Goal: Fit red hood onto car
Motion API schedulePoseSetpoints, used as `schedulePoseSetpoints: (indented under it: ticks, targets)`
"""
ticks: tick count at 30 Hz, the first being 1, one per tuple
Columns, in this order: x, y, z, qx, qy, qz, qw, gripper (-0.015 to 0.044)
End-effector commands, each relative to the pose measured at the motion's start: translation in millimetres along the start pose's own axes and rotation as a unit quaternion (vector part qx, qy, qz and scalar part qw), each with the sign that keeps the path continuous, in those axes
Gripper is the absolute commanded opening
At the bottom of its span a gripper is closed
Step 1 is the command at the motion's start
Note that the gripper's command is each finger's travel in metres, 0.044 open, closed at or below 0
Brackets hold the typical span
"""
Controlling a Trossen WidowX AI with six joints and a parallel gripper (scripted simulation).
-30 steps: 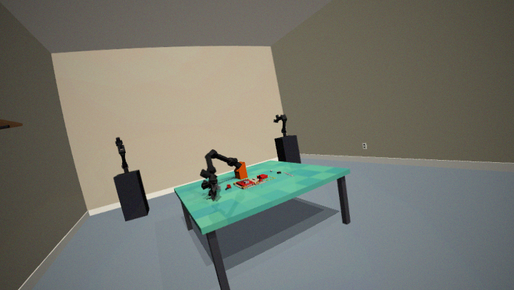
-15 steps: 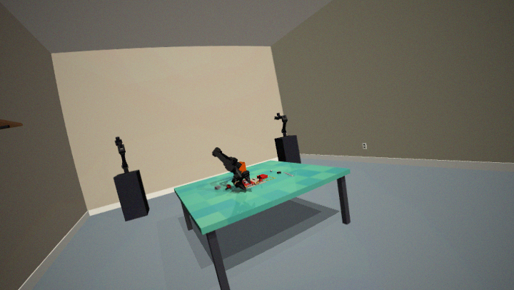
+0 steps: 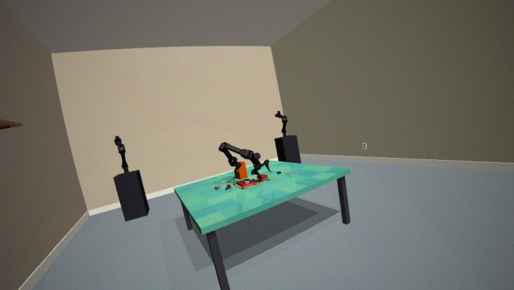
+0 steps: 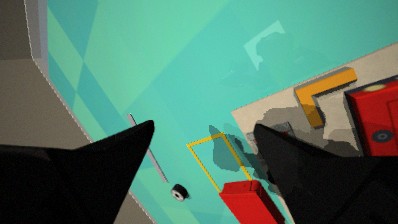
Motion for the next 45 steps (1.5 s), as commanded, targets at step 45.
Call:
schedulePoseSetpoints:
  ticks: [45]
  targets:
    - [171.0,-84.9,-1.2,0.236,0.014,-0.345,0.908,0.0440]
Point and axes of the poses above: the point midway between the two fingers, 35 mm back from their tips, its own z axis out along the fingers, its own y axis across the jaws, x = y × z, the point moved 1 cm from there along -z, back along the fingers, and after that the axes turned 11 degrees about z, right-handed, at the moved point
